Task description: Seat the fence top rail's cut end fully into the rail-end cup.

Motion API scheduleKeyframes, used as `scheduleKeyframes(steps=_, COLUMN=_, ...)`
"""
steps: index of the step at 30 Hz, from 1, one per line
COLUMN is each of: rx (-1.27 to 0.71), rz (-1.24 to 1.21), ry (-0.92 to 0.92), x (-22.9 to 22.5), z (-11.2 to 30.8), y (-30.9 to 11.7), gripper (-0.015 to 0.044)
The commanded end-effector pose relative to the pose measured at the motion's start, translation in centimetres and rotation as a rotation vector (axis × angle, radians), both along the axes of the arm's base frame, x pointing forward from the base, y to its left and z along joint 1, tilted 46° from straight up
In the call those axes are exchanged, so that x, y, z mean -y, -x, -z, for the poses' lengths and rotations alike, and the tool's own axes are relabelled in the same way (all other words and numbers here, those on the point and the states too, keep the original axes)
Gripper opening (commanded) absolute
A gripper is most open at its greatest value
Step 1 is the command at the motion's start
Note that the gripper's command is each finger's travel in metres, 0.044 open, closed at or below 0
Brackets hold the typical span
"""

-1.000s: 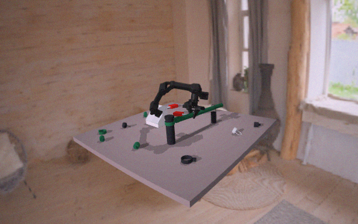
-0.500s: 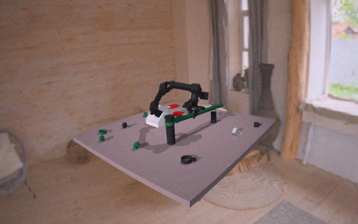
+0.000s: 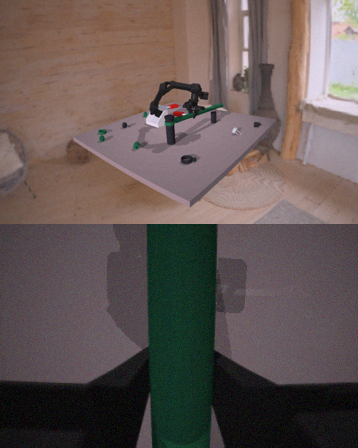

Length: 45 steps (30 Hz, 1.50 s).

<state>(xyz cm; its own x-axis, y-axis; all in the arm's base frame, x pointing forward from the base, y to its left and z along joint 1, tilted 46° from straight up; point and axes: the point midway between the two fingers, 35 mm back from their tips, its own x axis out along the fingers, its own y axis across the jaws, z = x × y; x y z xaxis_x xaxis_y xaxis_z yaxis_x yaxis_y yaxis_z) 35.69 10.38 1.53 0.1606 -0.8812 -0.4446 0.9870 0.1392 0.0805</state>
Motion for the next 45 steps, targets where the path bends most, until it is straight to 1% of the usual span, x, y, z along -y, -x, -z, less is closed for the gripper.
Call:
scheduleKeyframes(steps=1, rx=0.003, rz=-0.008, ry=0.006, x=-0.01, z=-0.64, y=-0.05, gripper=0.0000)
scheduleKeyframes(steps=12, rx=0.000, rz=0.000, ry=0.000, x=0.00, z=0.00, y=0.00, gripper=0.0000)
scheduleKeyframes(steps=45, rx=-0.001, rz=-0.001, ry=0.004, x=0.08, z=-0.24, y=-0.06, gripper=0.0000)
